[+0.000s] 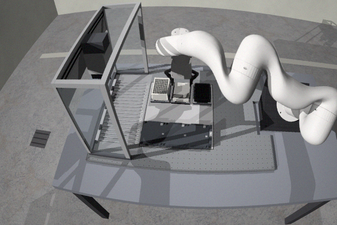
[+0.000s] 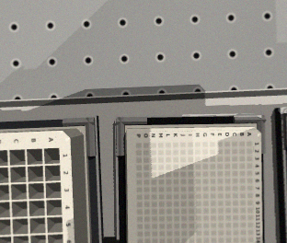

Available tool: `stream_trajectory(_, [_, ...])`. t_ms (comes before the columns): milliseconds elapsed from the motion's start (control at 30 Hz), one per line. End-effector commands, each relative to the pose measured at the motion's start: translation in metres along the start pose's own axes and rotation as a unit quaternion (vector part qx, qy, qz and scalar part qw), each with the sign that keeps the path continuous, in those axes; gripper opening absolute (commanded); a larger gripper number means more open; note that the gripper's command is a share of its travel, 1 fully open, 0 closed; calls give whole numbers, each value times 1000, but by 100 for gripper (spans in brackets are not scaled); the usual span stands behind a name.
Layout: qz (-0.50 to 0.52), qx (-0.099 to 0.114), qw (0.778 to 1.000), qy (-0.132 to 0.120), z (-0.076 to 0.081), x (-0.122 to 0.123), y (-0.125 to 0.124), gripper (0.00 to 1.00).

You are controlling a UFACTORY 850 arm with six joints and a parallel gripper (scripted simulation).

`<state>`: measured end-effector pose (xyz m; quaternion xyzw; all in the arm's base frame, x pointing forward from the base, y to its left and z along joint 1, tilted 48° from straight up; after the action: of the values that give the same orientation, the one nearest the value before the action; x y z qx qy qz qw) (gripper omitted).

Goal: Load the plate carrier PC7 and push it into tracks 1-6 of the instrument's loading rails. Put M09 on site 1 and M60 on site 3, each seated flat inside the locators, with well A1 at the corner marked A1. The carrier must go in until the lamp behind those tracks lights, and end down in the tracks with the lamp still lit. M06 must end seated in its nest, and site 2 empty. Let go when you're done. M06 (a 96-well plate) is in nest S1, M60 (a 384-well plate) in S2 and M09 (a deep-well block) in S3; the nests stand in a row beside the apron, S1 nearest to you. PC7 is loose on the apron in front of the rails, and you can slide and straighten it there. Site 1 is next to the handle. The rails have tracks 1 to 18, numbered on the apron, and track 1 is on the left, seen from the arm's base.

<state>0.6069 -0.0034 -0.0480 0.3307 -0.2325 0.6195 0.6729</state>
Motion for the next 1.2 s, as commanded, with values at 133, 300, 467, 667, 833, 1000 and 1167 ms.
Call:
stream_trajectory(133, [0,-1,1000,0,-11,0,-1,100])
stream_trajectory(300, [0,-1,1000,0,-19,0,-1,100])
stream_trajectory(467, [0,-1,1000,0,-27,0,-1,100])
stream_trajectory(667, [0,-1,1000,0,-33,0,-1,100])
stream_trajectory(833, [0,-1,1000,0,-33,0,-1,100])
stream_trajectory(1000, [0,-1,1000,0,-33,0,-1,100])
stream_trajectory(1167, [0,-1,1000,0,-36,0,-1,100])
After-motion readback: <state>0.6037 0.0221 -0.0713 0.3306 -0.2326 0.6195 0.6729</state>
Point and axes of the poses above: the point where the finger pads meet when closed, its own z axis back along the fingers, its own y axis across the jaws, x = y × z, the point moved 5 cm from there along z, back along the fingers, and after that the axes turned 14 degrees about -z, right-handed, at the moved point
